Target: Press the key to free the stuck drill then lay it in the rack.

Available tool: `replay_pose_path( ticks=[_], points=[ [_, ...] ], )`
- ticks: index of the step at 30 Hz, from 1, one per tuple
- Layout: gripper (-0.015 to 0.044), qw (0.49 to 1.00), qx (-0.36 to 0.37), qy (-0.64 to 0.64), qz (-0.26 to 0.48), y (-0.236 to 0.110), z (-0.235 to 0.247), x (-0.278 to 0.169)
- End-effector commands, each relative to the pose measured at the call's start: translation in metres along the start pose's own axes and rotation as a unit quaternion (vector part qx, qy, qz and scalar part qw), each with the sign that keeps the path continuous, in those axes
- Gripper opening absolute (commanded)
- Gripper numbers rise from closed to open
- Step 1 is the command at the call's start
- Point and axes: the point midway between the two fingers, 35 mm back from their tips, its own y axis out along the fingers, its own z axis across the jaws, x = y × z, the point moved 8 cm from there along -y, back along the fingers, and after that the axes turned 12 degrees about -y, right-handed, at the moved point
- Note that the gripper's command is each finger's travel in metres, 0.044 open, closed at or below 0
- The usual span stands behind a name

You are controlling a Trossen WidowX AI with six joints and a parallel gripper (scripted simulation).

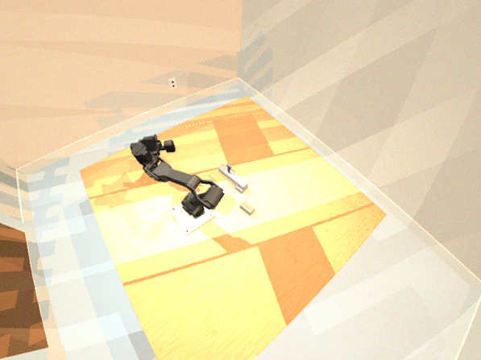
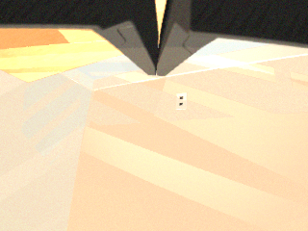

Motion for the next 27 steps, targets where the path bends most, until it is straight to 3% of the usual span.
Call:
replay_pose_path(
  ticks=[1,8,14,20,27],
  points=[
    [0.0000,0.995,-0.037,-0.054,0.074,0.038,-0.023,-0.006],
    [0.0000,0.962,-0.089,-0.094,0.240,0.086,-0.086,-0.029],
    [0.0000,0.910,-0.123,-0.067,0.389,0.102,-0.154,-0.054],
    [0.0000,0.840,-0.147,0.015,0.522,0.091,-0.223,-0.078],
    [0.0000,0.736,-0.155,0.168,0.637,0.053,-0.291,-0.097]
  ],
)
